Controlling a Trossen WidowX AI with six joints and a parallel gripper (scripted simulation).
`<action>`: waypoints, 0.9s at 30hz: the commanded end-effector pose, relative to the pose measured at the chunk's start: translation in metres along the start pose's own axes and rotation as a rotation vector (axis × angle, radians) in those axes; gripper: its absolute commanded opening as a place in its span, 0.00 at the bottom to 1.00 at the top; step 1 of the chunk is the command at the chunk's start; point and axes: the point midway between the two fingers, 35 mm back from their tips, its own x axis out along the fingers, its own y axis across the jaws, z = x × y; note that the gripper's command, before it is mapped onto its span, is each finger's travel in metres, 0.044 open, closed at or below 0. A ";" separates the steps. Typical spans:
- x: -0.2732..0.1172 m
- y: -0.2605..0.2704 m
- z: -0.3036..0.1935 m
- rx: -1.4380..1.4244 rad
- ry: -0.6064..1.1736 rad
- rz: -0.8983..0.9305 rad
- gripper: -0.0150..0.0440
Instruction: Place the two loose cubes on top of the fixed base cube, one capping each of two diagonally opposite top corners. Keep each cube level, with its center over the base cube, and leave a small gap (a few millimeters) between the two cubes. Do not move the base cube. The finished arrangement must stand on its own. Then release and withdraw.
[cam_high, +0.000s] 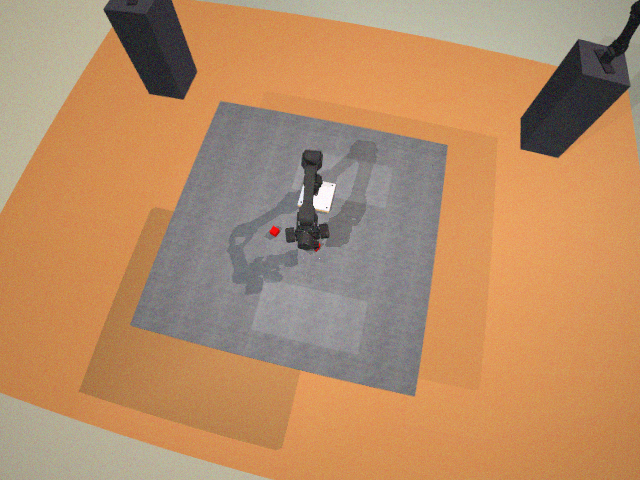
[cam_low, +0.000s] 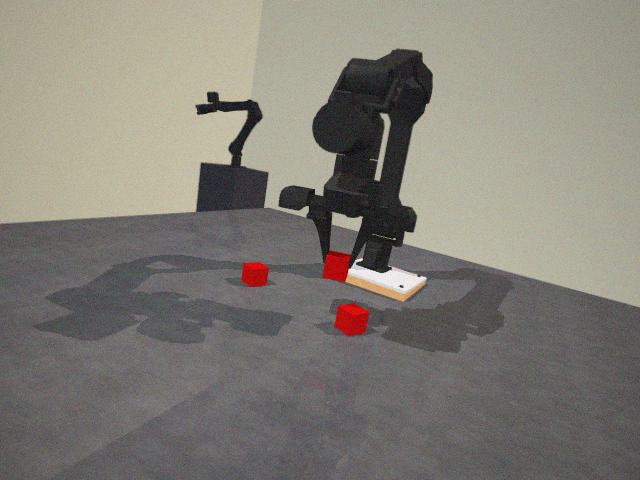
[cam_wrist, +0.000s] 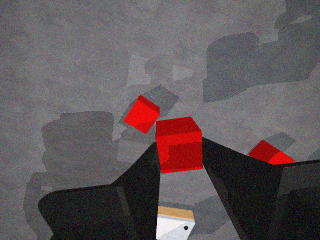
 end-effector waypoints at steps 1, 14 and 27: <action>0.001 0.012 -0.002 -0.010 -0.010 0.003 0.43; 0.010 0.035 -0.010 -0.038 -0.009 0.005 0.43; 0.019 0.035 -0.010 -0.037 -0.010 0.005 0.43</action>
